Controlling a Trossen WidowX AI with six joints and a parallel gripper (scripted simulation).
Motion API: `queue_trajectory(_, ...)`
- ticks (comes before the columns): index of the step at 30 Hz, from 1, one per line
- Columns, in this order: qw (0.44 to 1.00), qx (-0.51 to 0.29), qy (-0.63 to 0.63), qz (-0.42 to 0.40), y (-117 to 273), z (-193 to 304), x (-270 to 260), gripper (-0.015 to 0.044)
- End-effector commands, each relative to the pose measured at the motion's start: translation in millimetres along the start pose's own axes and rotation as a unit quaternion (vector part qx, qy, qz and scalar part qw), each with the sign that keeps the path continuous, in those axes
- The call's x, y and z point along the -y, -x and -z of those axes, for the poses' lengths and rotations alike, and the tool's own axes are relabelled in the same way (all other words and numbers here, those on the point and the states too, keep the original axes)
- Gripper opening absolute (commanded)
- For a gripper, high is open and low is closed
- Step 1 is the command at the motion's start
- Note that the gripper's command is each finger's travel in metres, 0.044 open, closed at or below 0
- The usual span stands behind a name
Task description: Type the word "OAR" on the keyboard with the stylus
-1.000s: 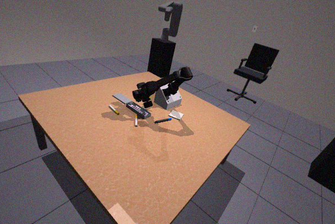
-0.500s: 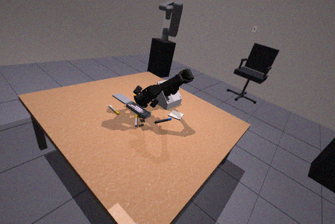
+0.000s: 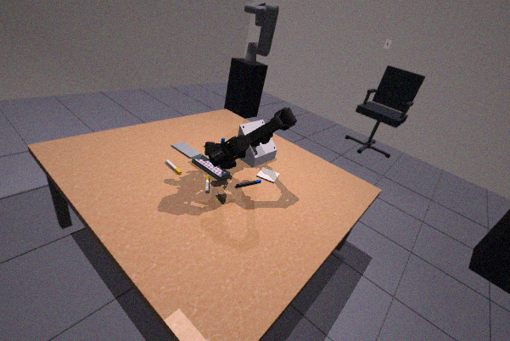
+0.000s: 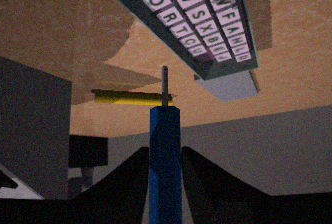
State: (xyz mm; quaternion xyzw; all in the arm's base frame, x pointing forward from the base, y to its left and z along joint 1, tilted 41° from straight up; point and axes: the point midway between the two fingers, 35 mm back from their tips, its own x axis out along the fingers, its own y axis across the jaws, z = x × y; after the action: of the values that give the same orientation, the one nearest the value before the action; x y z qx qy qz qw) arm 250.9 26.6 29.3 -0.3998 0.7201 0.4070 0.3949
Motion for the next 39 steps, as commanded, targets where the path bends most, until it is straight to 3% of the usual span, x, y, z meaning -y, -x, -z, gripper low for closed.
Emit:
queue_trajectory(1, 0.999, -0.008, 0.038, 0.005, 6, -1, 0, 0.0)
queue_trajectory(22, 0.999, -0.008, 0.039, 0.005, -13, -30, -2, 0.0)
queue_trajectory(25, 0.999, -0.008, 0.039, 0.005, -14, -32, -3, 0.0079)
queue_trajectory(39, 0.999, -0.007, 0.039, 0.005, -16, -36, -4, 0.0081)
